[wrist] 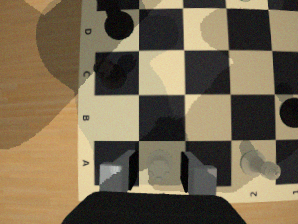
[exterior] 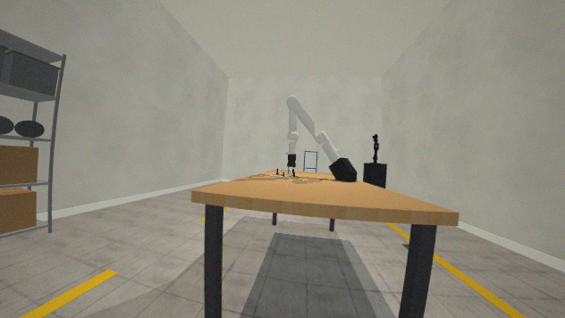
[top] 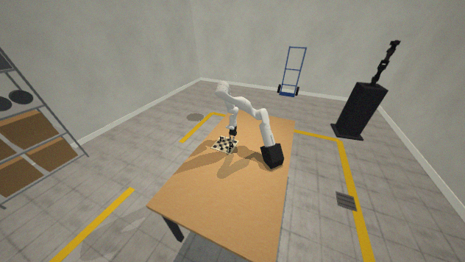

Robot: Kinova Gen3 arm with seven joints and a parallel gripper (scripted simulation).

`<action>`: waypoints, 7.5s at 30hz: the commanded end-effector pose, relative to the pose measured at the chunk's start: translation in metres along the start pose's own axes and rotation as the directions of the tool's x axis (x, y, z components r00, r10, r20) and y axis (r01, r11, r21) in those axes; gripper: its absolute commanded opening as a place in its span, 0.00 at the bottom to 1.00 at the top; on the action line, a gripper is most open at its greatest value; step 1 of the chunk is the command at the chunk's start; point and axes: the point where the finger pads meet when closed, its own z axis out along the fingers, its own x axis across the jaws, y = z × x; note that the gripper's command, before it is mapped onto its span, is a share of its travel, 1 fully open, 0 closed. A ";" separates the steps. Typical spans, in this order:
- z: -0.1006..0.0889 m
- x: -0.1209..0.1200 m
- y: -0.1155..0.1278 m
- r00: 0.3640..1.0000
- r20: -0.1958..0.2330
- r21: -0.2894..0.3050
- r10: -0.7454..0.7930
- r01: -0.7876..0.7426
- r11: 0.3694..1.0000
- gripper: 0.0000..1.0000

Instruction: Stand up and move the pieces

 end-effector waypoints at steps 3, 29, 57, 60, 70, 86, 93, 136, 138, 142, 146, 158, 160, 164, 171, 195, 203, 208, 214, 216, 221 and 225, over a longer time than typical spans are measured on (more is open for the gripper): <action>0.000 0.000 0.000 1.000 -0.001 0.000 0.000 0.000 1.000 0.73; 0.000 0.000 0.000 1.000 -0.001 0.000 0.000 0.000 1.000 0.00; -0.007 0.000 0.000 1.000 -0.001 0.000 0.000 0.000 1.000 0.00; -0.011 0.000 0.000 1.000 -0.001 0.000 0.000 0.000 1.000 0.00; -0.028 0.000 0.000 1.000 -0.001 0.000 0.000 0.000 1.000 0.00; -0.066 0.000 0.000 1.000 -0.001 0.000 0.000 0.000 1.000 0.00; -0.079 0.000 0.000 1.000 -0.001 0.000 0.000 0.000 1.000 0.00; -0.106 0.044 -0.051 0.999 -0.032 0.003 -0.016 0.016 1.000 0.00; -0.106 0.050 -0.061 0.999 -0.035 0.004 -0.019 0.019 1.000 0.00; -0.107 0.065 -0.096 0.999 -0.038 0.006 -0.031 0.031 0.999 0.00; -0.104 0.075 -0.146 0.998 -0.031 0.007 -0.047 0.047 0.999 0.00; -0.094 0.071 -0.214 0.998 -0.001 0.000 -0.068 0.068 0.998 0.00; -0.094 0.071 -0.215 0.998 0.000 0.000 -0.068 0.068 0.998 0.00; -0.094 0.071 -0.216 0.998 0.000 0.000 -0.068 0.068 0.998 0.00; -0.094 0.071 -0.216 0.998 0.000 0.000 -0.068 0.068 0.998 0.00; -0.031 0.072 -0.216 0.998 -0.001 0.000 -0.068 0.068 0.998 0.00; -0.003 0.072 -0.216 0.998 -0.001 0.000 -0.068 0.068 0.998 0.00; 0.001 0.072 -0.216 0.998 -0.001 0.000 -0.068 0.068 0.998 0.00; 0.002 0.072 -0.216 0.998 -0.001 0.000 -0.068 0.068 0.998 0.00; 0.002 0.072 -0.216 0.998 -0.001 0.000 -0.068 0.068 0.998 0.00; 0.002 0.072 -0.216 0.998 -0.001 0.000 -0.068 0.068 0.998 0.00; 0.002 0.072 -0.216 0.998 -0.001 0.000 -0.068 0.068 0.998 0.00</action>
